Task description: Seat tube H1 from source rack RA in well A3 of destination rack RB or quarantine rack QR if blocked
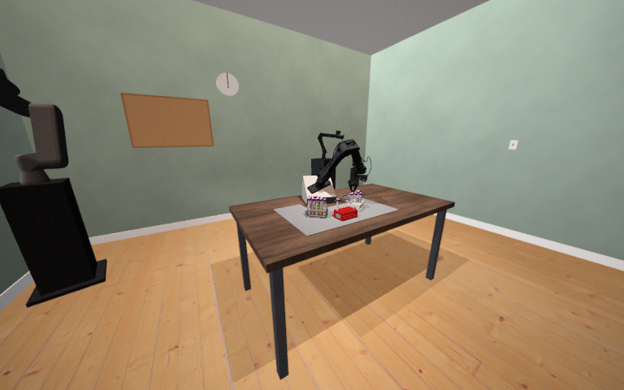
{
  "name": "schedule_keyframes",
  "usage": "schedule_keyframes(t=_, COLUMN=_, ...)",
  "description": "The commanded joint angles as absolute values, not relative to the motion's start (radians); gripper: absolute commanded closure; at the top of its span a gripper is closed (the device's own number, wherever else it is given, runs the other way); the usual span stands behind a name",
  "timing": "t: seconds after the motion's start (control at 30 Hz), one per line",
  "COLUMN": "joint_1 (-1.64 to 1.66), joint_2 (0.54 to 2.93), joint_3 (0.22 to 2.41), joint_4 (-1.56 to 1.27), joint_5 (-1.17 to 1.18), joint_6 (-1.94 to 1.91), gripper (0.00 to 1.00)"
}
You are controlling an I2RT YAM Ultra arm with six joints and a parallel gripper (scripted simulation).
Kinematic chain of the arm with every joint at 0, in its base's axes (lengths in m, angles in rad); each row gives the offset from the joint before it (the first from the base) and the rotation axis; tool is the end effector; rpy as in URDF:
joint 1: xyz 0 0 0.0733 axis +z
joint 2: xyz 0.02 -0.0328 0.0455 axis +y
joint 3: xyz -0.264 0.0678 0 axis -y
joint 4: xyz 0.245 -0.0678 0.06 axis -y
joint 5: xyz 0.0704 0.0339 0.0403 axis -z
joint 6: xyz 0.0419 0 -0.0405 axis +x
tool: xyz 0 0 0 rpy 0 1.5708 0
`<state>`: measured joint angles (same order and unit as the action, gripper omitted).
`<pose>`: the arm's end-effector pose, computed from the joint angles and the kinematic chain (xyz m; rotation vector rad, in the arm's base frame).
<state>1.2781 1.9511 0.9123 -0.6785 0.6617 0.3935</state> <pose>0.1040 0.2597 0.0809 -1.1925 2.3622 -0.7533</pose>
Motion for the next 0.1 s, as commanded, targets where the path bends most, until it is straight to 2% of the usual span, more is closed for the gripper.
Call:
schedule_keyframes(t=0.0, joint_1=1.290, joint_2=1.956, joint_3=0.891, joint_4=-0.648, joint_5=0.670, joint_6=0.373, gripper=1.00)
schedule_keyframes(t=0.07, joint_1=1.281, joint_2=1.967, joint_3=0.905, joint_4=-0.640, joint_5=0.671, joint_6=0.369, gripper=1.00)
